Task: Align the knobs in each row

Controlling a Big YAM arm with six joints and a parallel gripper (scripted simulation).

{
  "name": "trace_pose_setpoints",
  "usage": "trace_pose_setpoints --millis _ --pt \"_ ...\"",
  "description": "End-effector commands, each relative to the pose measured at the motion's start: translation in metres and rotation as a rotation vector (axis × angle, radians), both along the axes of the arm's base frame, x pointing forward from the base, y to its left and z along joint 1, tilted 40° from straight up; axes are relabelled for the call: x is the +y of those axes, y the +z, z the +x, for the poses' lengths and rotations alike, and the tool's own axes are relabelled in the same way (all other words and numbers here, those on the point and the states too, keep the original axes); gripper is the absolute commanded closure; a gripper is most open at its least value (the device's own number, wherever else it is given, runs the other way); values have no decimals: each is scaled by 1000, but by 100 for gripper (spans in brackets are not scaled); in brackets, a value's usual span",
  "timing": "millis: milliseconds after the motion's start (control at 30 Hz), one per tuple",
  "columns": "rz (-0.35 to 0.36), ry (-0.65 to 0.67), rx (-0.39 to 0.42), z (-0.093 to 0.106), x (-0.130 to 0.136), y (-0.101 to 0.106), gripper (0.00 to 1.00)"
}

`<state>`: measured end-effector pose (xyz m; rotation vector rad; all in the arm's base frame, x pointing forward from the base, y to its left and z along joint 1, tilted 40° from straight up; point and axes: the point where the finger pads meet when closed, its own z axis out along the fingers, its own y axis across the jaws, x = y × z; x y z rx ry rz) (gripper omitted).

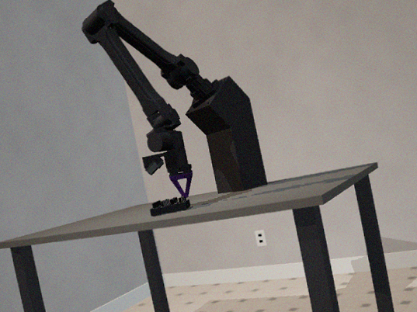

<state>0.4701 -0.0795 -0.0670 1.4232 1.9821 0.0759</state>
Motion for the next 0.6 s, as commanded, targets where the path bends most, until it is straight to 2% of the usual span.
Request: trace_pose_setpoints --millis 0,167,200,567 --pt "3 -19 -6 -1 -5 -3 92" --pt "3 -19 -6 -1 -5 -3 92" --pt "3 -19 -6 -1 -5 -3 81" --pt "3 -18 -6 -1 -5 -3 81"
